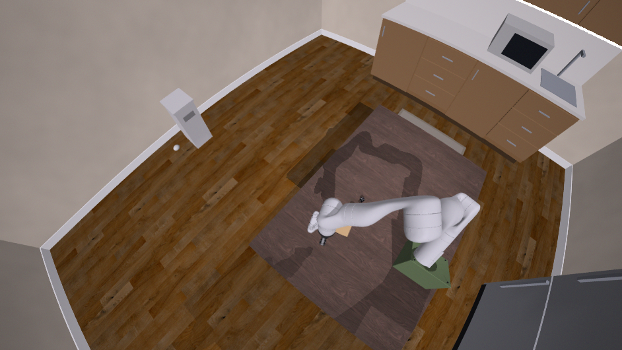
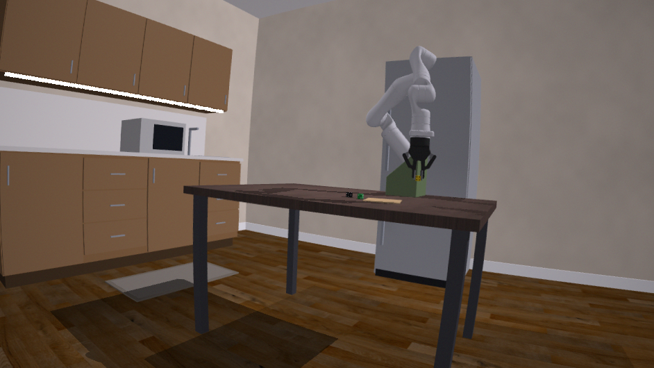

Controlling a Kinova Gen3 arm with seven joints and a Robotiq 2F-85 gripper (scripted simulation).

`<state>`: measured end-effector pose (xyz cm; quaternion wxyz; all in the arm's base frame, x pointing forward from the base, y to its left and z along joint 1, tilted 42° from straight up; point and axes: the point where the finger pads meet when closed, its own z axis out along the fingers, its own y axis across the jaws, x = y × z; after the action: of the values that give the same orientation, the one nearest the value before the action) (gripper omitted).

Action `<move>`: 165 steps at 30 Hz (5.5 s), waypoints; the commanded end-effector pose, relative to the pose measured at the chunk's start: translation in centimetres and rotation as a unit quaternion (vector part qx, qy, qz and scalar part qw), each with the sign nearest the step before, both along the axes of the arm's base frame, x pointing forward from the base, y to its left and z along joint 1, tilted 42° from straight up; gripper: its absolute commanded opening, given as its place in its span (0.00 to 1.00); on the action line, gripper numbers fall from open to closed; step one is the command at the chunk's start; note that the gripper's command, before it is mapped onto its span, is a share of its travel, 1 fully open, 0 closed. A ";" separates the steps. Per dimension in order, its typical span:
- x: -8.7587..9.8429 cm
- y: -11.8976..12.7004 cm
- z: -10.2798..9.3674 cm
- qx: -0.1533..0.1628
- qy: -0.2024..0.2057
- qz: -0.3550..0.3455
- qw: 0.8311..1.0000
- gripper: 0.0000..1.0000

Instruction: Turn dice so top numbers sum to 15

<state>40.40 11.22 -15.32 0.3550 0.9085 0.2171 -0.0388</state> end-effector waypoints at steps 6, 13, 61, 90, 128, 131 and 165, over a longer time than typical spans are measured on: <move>0.0 0.1 0.0 0.003 -0.003 0.004 1.000 0.15; 0.0 0.1 -0.1 0.010 -0.013 0.013 1.000 0.15; -0.4 -0.4 -0.1 0.120 -0.190 0.182 0.957 0.15; -0.8 -0.6 -0.2 0.194 -0.300 0.288 0.889 0.15; -0.9 -0.9 -0.4 0.218 -0.337 0.324 0.857 0.15; -0.8 -1.2 -0.8 0.218 -0.337 0.324 0.857 0.15; -0.3 -5.7 -5.8 0.218 -0.337 0.324 0.857 0.15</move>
<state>40.13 5.54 -21.16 0.1921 0.7988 0.3687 0.4349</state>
